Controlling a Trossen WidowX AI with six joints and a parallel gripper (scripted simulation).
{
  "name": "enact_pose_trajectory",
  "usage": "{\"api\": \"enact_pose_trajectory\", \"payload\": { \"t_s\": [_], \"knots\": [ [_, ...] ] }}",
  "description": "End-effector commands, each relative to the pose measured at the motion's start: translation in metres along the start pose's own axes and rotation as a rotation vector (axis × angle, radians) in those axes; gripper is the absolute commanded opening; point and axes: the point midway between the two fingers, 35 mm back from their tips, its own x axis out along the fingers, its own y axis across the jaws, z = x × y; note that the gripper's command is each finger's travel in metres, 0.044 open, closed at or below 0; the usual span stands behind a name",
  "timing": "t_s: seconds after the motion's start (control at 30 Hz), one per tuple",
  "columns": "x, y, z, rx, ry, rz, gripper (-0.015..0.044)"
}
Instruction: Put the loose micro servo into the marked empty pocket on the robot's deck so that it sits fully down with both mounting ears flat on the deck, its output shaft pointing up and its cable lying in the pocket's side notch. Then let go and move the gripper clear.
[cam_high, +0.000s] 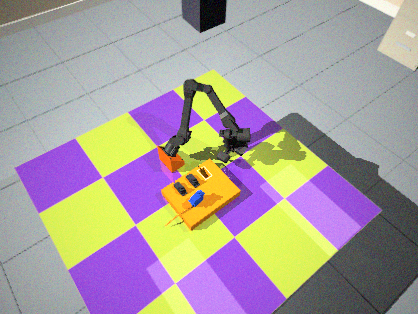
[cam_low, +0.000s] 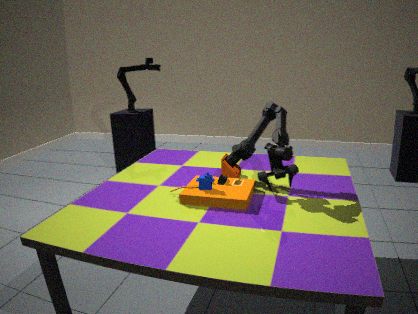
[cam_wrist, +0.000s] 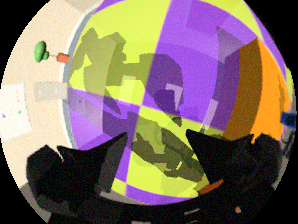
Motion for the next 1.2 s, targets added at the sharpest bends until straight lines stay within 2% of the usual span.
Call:
{"api": "enact_pose_trajectory", "payload": {
  "t_s": [0.0, 0.23, 0.6, 1.17],
  "knots": [
    [-0.008, -0.024, 0.024, -0.103, -0.027, -0.073, 0.044],
    [-0.032, -0.076, 0.06, -0.277, -0.037, -0.197, 0.044],
    [-0.075, -0.153, 0.087, -0.566, 0.045, -0.299, 0.044],
    [-0.146, -0.262, 0.073, -1.025, 0.195, -0.26, 0.044]
  ]
}}
